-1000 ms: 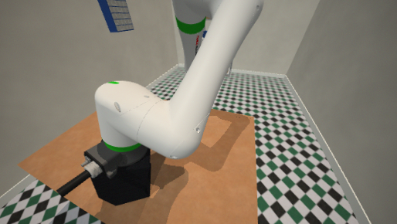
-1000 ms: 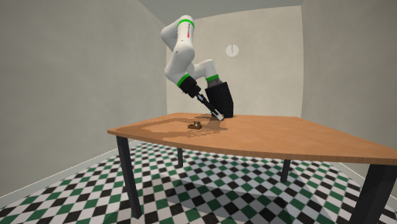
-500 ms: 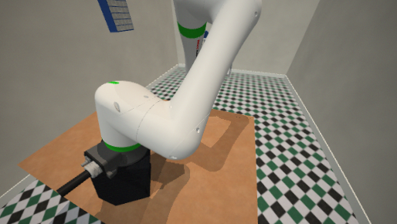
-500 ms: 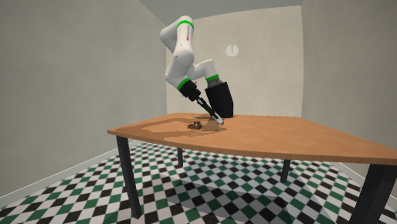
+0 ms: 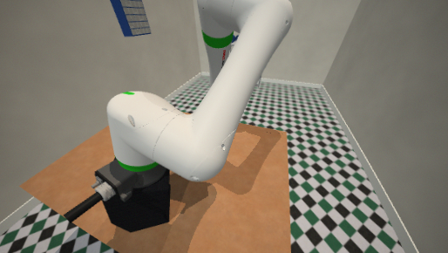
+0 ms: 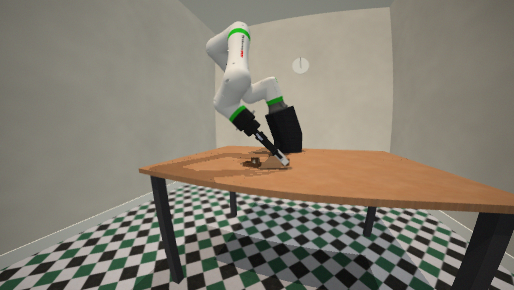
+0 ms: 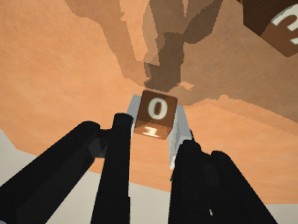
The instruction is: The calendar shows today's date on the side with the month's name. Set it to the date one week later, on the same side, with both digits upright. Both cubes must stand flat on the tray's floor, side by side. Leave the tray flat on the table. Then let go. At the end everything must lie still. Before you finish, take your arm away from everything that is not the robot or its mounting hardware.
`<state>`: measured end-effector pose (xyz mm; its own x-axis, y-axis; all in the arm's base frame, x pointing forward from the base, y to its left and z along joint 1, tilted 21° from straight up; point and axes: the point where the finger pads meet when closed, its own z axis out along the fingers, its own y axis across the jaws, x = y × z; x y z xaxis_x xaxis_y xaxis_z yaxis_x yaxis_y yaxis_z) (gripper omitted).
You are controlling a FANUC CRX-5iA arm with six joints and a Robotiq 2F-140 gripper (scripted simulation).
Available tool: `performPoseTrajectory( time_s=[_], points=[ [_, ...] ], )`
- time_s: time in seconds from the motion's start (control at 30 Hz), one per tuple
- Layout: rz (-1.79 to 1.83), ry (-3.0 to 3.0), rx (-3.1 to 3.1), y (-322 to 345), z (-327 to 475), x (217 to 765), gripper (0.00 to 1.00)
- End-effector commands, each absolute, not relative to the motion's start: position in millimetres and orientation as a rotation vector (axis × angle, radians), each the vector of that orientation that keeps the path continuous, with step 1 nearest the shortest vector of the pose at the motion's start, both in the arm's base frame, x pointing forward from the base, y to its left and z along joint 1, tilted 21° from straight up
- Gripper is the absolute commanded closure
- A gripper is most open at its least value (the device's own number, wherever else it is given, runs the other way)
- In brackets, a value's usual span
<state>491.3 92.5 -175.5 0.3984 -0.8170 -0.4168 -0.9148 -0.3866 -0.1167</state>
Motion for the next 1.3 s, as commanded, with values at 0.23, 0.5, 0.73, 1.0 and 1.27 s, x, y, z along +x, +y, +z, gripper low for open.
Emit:
performPoseTrajectory(
  time_s=[0.23,0.5,0.73,1.0,1.27],
  points=[
    [0.419,1.504,-2.334,90.4,-183.2,493.4,0.83],
    [0.419,1.504,-2.334,89.6,-185.7,494.0,0.83],
    [0.419,1.504,-2.334,89.6,-185.8,494.0,0.83],
    [0.419,1.504,-2.334,89.6,-185.8,494.0,0.83],
    [0.419,1.504,-2.334,89.6,-185.8,494.0,0.83]
  ],
)
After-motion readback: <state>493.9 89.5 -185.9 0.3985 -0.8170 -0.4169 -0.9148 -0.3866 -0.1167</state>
